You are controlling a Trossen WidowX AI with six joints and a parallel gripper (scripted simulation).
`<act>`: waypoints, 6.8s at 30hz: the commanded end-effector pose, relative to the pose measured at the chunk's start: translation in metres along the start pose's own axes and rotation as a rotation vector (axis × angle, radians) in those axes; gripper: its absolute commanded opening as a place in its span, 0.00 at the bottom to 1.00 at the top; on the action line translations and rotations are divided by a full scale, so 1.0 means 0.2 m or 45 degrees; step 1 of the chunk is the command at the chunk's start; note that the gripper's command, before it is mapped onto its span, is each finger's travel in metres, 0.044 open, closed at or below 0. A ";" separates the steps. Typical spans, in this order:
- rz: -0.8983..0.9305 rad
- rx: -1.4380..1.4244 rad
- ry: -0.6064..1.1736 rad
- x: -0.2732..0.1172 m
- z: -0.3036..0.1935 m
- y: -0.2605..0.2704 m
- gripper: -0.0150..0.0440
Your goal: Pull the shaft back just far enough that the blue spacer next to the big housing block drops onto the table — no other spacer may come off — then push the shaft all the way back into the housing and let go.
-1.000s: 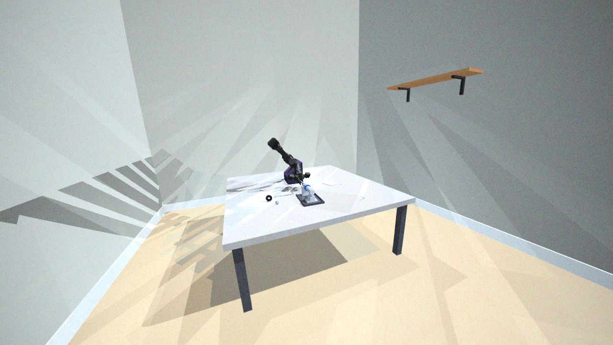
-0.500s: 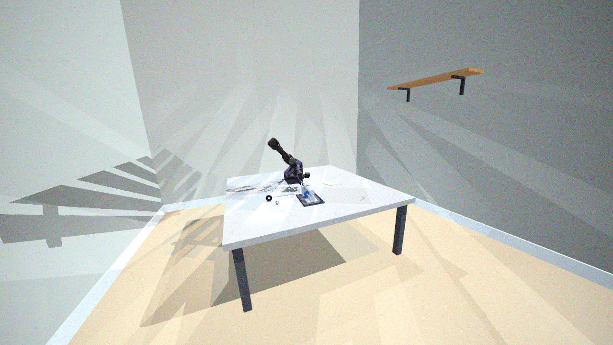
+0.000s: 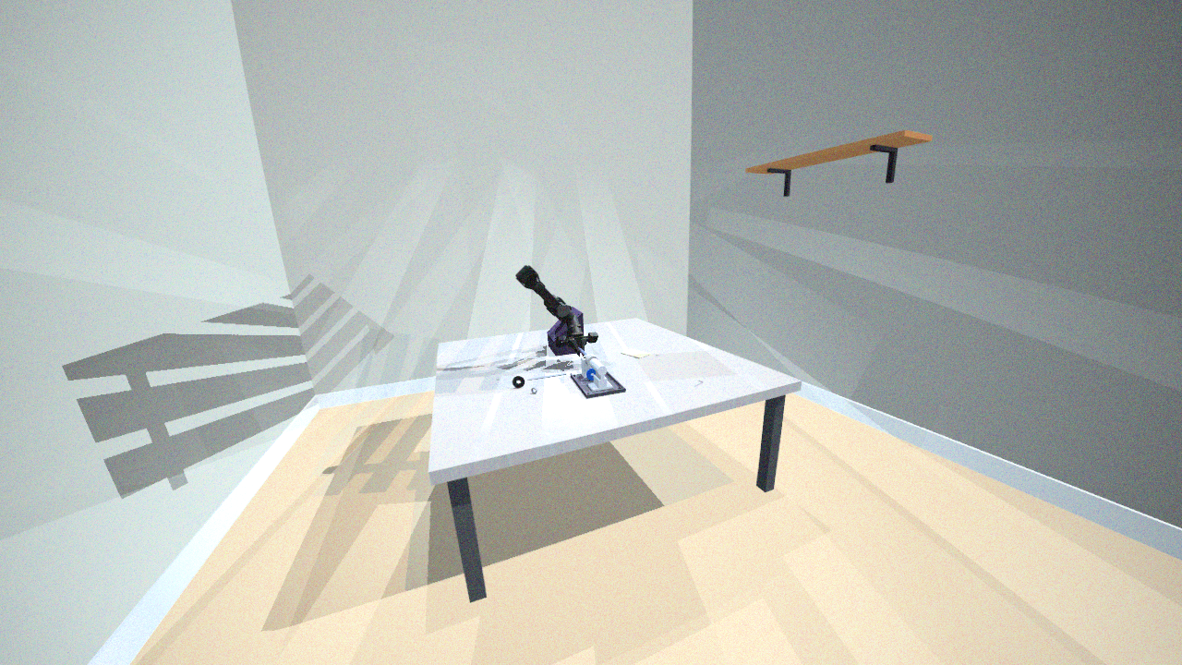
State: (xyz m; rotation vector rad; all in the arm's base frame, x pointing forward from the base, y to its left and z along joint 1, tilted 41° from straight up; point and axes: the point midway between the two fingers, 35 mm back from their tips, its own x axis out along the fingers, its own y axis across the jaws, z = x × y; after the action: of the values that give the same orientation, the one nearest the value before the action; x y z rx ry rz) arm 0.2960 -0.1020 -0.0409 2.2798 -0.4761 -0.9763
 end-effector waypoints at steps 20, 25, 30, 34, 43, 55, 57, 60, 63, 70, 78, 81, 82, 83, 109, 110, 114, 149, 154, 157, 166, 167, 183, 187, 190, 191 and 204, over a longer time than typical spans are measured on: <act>-0.003 -0.006 -0.004 0.01 -0.02 0.00 0.25; -0.003 -0.006 -0.004 0.02 -0.03 0.00 0.25; -0.003 -0.006 -0.004 0.03 -0.03 0.00 0.25; -0.003 -0.006 -0.004 0.03 -0.04 0.00 0.25; -0.003 -0.006 -0.004 0.04 -0.05 0.00 0.25; -0.003 -0.006 -0.003 0.06 -0.06 0.00 0.25; -0.003 -0.006 -0.003 0.06 -0.07 0.00 0.25; -0.003 -0.006 -0.003 0.06 -0.07 0.00 0.25; -0.003 -0.006 -0.003 0.07 -0.07 0.00 0.25; -0.002 -0.005 -0.003 0.07 -0.08 0.00 0.25; -0.002 -0.005 -0.003 0.09 -0.09 0.00 0.25; -0.002 -0.005 -0.002 0.09 -0.10 0.00 0.25; -0.002 -0.005 -0.002 0.09 -0.10 0.00 0.25; -0.002 -0.005 -0.002 0.09 -0.10 0.00 0.25; -0.002 -0.005 -0.002 0.12 -0.13 0.00 0.25; -0.002 -0.005 -0.002 0.12 -0.13 0.00 0.25; -0.002 -0.005 -0.002 0.13 -0.14 0.00 0.25; -0.001 -0.004 -0.001 0.17 -0.18 0.01 0.25; -0.001 -0.004 0.000 0.18 -0.19 0.01 0.25; -0.001 -0.004 0.000 0.18 -0.19 0.01 0.25; -0.001 -0.004 0.000 0.19 -0.20 0.01 0.25; -0.001 -0.004 0.000 0.19 -0.21 0.01 0.25; -0.001 -0.004 0.000 0.21 -0.23 0.01 0.25; 0.000 -0.004 0.000 0.22 -0.23 0.01 0.25; 0.000 -0.003 0.000 0.22 -0.23 0.01 0.25; 0.000 -0.003 0.001 0.22 -0.24 0.01 0.25; 0.000 -0.003 0.001 0.24 -0.25 0.01 0.25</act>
State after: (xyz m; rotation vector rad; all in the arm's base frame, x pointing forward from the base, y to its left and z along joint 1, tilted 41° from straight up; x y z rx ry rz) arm 0.3599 -0.1083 -0.0399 2.2734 -0.4690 -0.9882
